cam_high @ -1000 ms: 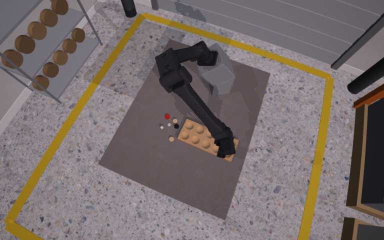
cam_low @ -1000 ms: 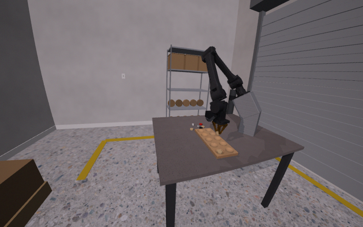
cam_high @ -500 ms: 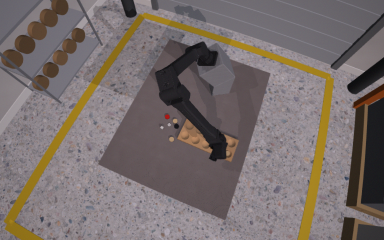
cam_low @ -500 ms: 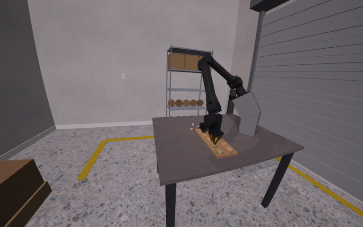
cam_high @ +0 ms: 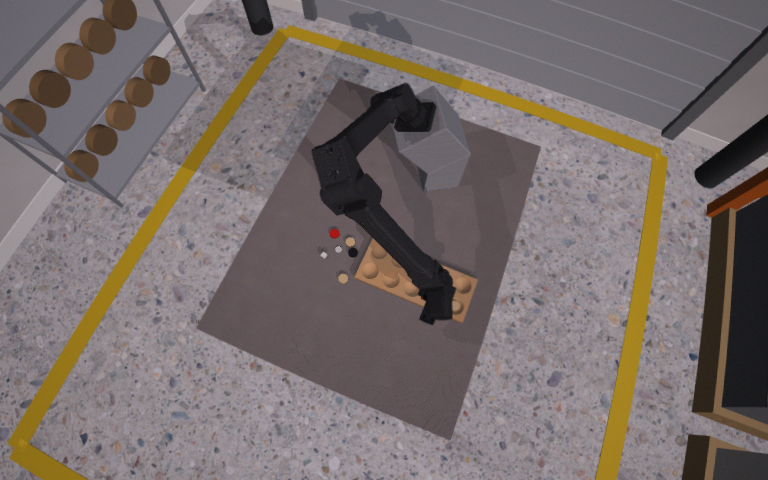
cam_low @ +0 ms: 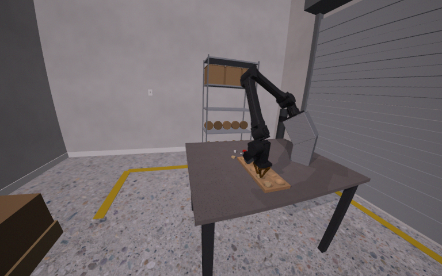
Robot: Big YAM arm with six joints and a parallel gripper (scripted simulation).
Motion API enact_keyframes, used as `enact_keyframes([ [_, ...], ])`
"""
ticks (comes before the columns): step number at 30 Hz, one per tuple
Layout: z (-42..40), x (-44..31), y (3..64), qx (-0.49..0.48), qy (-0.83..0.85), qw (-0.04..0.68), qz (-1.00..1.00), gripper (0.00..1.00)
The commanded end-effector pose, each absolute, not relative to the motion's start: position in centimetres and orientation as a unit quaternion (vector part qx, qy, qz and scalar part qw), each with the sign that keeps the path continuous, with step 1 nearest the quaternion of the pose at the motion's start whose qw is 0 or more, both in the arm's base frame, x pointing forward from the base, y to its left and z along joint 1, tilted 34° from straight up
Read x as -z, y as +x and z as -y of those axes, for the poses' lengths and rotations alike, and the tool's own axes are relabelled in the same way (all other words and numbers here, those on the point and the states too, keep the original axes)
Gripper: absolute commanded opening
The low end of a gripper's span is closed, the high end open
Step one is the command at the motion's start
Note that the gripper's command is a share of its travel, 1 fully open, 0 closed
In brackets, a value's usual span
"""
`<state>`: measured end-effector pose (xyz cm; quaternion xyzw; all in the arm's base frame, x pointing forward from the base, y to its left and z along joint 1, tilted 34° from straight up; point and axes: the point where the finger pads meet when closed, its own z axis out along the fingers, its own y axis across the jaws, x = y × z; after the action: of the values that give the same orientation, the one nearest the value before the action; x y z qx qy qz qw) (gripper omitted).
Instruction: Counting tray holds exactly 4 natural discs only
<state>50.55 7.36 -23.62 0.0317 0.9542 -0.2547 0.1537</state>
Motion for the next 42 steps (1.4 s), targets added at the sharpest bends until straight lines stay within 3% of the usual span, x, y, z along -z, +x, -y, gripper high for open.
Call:
enact_keyframes([
  [1,-7.5,24.0,51.5,0.252,0.026,0.160,-0.954,0.00],
  [17,-7.8,22.9,52.4,0.248,0.029,0.171,-0.953,0.00],
  [18,-7.8,22.9,52.4,0.248,0.029,0.171,-0.953,0.37],
  [42,-7.7,23.0,52.1,0.250,0.028,0.167,-0.953,0.37],
])
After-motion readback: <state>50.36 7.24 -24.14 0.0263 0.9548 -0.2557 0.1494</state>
